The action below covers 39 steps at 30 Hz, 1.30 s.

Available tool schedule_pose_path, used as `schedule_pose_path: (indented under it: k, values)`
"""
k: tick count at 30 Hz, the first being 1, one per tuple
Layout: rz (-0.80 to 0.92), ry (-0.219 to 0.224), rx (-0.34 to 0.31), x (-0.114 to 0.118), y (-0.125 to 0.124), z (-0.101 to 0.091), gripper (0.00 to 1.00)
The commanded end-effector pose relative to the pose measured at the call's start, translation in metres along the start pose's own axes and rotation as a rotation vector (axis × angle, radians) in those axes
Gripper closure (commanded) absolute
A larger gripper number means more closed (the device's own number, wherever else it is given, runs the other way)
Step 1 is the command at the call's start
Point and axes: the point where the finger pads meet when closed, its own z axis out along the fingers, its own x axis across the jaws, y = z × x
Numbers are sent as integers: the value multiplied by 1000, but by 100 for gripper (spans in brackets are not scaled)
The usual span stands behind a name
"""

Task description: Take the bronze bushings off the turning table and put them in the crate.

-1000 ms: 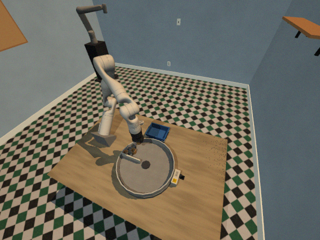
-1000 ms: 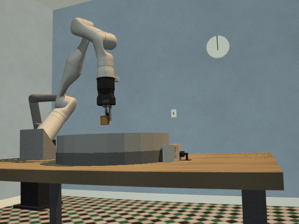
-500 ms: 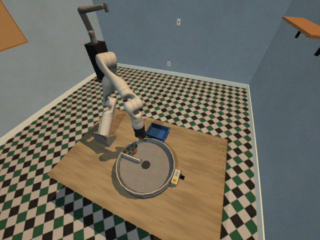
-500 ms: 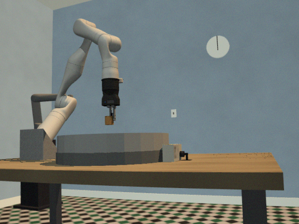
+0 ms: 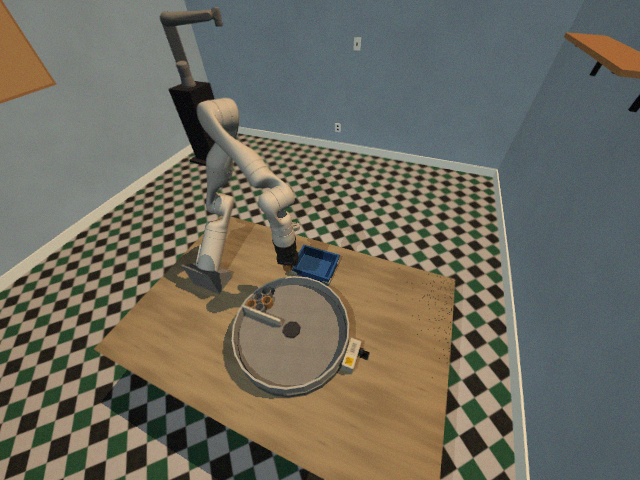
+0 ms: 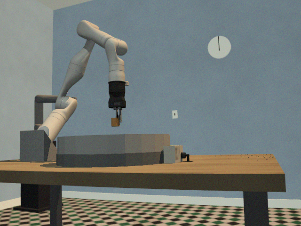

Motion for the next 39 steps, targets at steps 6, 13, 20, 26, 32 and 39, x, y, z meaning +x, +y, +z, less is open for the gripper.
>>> schedule_pose_path:
  k: [6, 13, 20, 26, 32, 39]
  values:
    - [0, 1, -1, 17, -53, -1, 100]
    - [0, 1, -1, 17, -53, -1, 100]
    - [1, 1, 0, 26, -86, 0, 100]
    - [1, 1, -1, 33, -107, 0, 100]
    - [1, 1, -1, 33, -107, 0, 100]
    - [1, 1, -1, 33, -107, 23, 100]
